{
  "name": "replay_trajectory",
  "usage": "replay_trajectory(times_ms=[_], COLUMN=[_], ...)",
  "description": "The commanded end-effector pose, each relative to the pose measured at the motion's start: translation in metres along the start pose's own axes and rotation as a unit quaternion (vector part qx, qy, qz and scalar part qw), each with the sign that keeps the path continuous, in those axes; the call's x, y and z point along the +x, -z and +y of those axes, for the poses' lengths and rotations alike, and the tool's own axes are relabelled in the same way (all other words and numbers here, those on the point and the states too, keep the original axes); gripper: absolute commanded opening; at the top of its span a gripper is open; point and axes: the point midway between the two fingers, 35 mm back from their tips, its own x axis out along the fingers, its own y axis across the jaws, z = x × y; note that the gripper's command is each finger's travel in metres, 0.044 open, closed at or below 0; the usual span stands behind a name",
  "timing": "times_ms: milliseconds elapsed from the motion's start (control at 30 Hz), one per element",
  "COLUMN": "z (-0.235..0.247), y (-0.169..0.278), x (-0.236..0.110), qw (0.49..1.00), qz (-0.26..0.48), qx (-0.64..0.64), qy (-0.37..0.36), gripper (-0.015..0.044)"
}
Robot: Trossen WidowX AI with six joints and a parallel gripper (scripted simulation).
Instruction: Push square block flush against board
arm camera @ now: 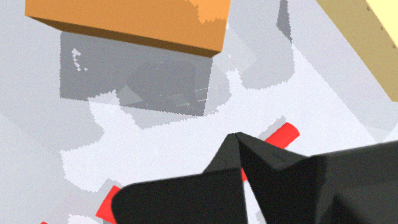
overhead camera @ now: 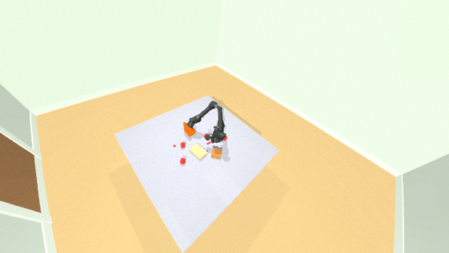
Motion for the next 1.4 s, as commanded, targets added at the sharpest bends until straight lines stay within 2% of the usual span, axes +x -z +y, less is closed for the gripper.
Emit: replay_trajectory(times_ms=[0, 400, 600, 1367], z=[-0.013, -0.054, -0.044, -0.034], y=[-0.012, -0.038, -0.032, -0.013], x=[-0.005, -0.016, 0.038, 0.033], qw=[0.999, 0.981, 0.981, 0.981], qz=[0.016, 0.061, 0.062, 0.062], qx=[0.042, 0.165, 0.165, 0.165], qy=[-0.019, -0.079, -0.081, -0.08], gripper=[0.0, 0.0, 0.0, 0.0])
